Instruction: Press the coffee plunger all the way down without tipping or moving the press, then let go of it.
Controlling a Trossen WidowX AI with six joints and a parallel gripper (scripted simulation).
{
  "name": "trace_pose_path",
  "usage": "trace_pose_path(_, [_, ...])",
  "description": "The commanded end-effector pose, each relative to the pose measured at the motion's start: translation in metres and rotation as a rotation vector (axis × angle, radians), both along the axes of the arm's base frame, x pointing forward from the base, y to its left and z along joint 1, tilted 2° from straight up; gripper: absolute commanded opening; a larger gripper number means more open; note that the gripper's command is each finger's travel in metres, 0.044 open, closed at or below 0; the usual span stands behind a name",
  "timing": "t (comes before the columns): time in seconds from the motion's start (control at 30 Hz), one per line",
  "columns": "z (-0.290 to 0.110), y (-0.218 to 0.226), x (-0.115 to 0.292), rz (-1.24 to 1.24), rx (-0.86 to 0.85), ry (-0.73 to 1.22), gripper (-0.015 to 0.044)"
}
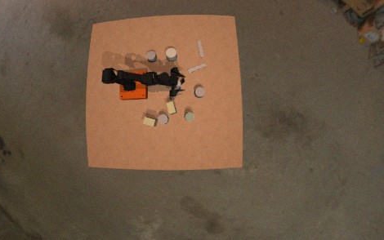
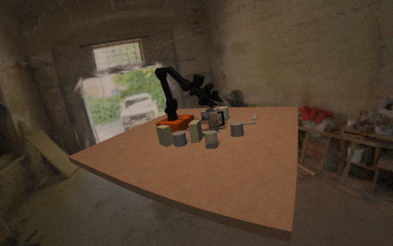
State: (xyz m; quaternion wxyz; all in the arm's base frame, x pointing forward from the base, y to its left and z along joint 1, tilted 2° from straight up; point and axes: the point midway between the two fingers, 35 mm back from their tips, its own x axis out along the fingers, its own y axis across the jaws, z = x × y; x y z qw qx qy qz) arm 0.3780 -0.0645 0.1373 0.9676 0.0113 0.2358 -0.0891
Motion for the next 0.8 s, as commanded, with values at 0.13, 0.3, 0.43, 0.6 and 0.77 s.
trace_pose_path(0.13, [0.021, 0.003, -0.009, 0.000, -0.005, -0.002, 0.0440])
trace_pose_path(0.3, [0.059, 0.010, -0.040, 0.002, -0.003, 0.017, 0.0440])
trace_pose_path(0.43, [0.075, 0.014, -0.061, 0.002, -0.002, 0.027, 0.0440])
trace_pose_path(0.6, [0.072, 0.014, -0.060, 0.002, -0.002, 0.027, 0.0440])
trace_pose_path(0.77, [0.072, 0.014, -0.060, 0.002, -0.002, 0.027, 0.0440])
